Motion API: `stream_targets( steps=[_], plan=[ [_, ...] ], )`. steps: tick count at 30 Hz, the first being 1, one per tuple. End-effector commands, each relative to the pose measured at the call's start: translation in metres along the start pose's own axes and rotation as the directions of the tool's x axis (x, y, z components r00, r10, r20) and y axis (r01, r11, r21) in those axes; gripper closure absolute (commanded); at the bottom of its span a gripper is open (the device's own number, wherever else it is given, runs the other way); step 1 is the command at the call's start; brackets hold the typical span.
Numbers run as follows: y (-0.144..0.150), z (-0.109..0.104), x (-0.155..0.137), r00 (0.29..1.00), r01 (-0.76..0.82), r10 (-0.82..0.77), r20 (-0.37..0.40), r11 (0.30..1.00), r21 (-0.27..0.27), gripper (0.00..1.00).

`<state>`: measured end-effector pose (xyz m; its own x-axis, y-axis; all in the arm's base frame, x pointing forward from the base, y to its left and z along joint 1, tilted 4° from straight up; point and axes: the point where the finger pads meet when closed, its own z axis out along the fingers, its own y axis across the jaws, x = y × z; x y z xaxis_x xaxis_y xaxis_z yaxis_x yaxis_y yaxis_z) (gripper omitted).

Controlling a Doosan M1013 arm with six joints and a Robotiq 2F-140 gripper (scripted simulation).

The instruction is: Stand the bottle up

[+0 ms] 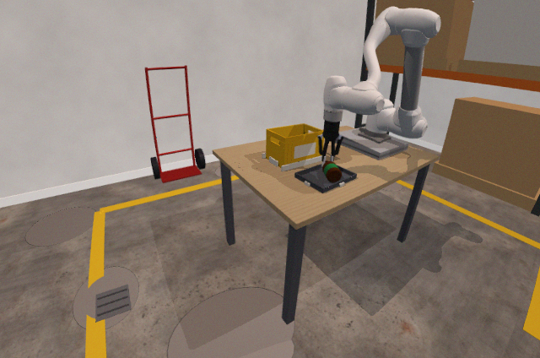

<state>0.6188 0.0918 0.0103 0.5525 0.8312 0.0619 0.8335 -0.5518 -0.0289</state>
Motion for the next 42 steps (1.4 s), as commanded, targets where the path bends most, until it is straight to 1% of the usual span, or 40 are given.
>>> stream_targets(
  steps=[1, 26, 42],
  plan=[
    [-0.003, 0.0026, 0.0027, 1.0, 0.004, -0.004, -0.002, 1.0, 0.001, 0.9],
    [-0.003, 0.0018, 0.0027, 1.0, 0.004, -0.004, -0.002, 1.0, 0.001, 0.9],
    [-0.003, -0.0036, 0.0027, 1.0, 0.004, -0.004, -0.002, 1.0, 0.001, 0.9]
  ],
)
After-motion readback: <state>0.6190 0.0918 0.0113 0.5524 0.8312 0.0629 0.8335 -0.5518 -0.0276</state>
